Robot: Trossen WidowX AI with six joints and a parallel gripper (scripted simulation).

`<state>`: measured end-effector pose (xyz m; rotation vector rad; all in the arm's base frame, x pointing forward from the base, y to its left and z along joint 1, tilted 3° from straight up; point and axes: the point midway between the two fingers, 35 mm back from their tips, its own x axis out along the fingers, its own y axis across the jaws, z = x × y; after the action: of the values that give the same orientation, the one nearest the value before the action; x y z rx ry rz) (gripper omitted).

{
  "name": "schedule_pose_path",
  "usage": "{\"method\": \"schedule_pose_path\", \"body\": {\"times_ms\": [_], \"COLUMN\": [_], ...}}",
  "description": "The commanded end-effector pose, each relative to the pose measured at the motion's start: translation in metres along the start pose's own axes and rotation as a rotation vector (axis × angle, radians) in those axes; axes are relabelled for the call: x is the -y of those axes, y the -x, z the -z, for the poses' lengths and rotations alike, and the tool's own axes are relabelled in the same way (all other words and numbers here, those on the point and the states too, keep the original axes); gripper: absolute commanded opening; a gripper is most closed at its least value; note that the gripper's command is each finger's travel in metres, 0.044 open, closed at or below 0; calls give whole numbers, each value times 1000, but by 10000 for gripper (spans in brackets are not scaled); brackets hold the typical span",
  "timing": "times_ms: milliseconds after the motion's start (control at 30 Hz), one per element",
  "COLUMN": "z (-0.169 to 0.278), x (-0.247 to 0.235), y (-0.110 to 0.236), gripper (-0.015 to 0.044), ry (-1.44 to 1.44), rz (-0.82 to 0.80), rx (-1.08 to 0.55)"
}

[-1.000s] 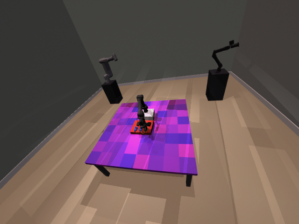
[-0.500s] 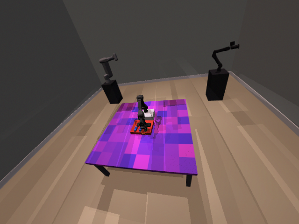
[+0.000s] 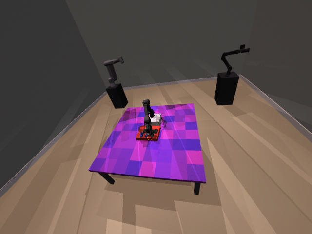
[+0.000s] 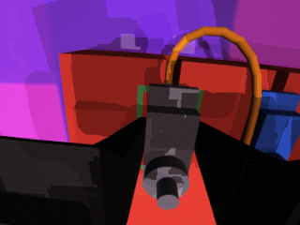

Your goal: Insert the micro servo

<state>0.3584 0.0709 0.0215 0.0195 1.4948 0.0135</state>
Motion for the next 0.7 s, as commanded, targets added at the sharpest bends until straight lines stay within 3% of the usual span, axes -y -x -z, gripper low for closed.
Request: {"method": "schedule_pose_path", "body": {"times_ms": [0, 367, 600, 667], "z": [0, 0, 0, 0], "x": [0, 0, 0, 0], "y": [-4, -13, -10, -10], "gripper": [0, 0, 184, 187], "ry": [2, 2, 2, 2], "rz": [0, 0, 0, 0], "rx": [1, 1, 1, 1]}}
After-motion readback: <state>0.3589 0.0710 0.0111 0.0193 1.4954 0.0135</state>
